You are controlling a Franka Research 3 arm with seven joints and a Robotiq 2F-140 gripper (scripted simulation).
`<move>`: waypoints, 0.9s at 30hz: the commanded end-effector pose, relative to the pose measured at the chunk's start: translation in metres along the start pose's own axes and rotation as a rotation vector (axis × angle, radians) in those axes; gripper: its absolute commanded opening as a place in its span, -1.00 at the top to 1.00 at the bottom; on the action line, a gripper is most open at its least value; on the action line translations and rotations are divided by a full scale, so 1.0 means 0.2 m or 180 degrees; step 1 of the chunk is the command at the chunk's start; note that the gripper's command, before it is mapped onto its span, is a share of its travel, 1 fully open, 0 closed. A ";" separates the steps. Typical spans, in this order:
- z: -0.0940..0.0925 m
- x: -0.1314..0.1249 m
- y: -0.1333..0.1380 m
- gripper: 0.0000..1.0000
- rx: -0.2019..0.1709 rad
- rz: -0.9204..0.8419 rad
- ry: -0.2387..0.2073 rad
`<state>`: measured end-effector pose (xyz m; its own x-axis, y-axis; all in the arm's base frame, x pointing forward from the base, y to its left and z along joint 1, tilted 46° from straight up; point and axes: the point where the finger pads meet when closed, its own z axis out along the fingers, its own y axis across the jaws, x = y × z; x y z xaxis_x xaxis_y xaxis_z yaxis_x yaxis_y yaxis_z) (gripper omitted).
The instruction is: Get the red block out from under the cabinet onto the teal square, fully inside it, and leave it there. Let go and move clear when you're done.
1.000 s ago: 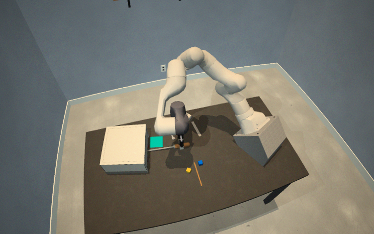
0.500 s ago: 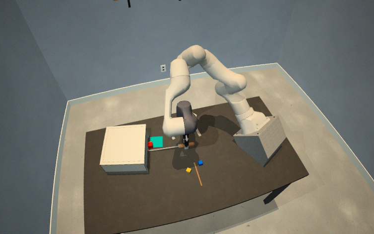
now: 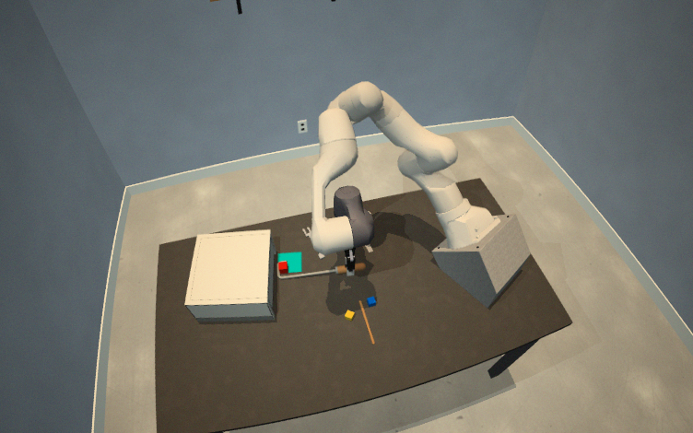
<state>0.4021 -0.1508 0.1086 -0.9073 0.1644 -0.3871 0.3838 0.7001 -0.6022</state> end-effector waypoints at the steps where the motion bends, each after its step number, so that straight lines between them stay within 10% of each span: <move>1: 0.00 0.01 0.01 1.00 -0.0014 0.0128 -0.0023; 27: 0.00 0.02 0.01 1.00 -0.0014 0.0127 -0.0023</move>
<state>0.3971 -0.1494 0.1054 -0.8945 0.1834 -0.4077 0.4110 0.6961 -0.5886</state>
